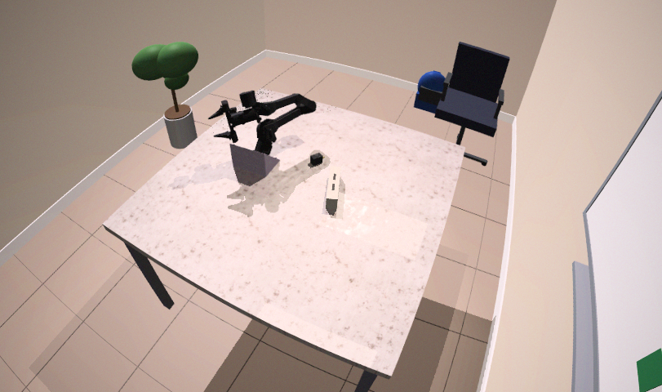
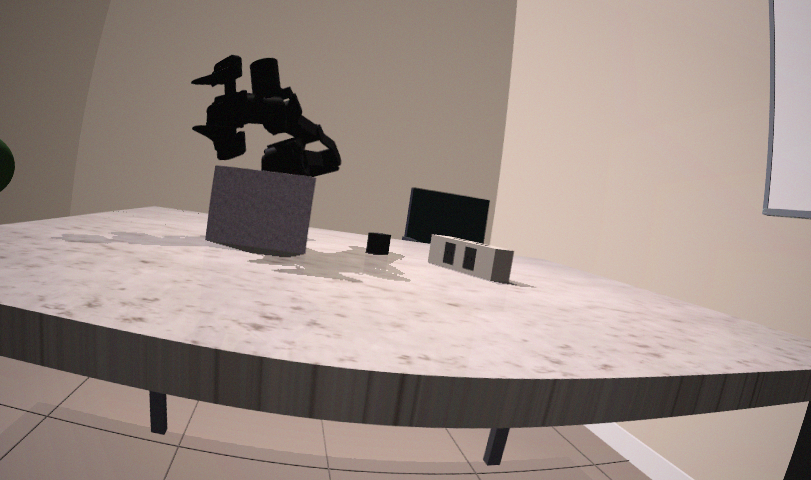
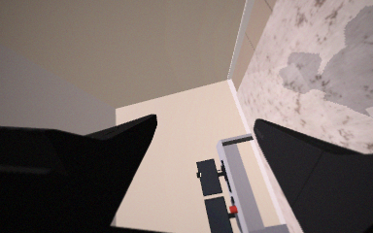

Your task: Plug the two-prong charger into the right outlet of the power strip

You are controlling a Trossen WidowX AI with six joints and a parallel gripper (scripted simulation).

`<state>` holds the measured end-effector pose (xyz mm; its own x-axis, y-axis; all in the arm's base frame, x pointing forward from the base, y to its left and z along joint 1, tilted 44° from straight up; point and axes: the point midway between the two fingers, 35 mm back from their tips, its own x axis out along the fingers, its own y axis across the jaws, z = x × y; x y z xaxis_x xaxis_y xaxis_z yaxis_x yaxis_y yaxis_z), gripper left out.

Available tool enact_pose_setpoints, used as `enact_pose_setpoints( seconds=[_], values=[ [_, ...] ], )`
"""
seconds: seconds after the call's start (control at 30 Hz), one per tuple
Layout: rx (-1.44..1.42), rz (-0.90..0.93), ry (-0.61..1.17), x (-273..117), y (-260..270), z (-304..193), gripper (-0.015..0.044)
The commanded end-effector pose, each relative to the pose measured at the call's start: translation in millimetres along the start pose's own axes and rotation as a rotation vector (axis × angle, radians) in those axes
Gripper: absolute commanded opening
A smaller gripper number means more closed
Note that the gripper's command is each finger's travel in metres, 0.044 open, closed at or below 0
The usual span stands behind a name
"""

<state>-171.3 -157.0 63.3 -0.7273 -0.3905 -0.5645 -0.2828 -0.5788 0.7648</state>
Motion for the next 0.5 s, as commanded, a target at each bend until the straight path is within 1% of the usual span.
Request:
enact_pose_setpoints(
  seconds=[0.0,0.03,0.47],
  values=[
    [-0.004,0.000,0.003,-0.1,0.1,-0.6,0.0426],
    [-0.018,-0.001,0.011,-0.4,0.4,-2.5,0.0440],
    [-0.358,-0.001,0.226,-12.4,5.2,-50.8,0.0440]
  ],
)
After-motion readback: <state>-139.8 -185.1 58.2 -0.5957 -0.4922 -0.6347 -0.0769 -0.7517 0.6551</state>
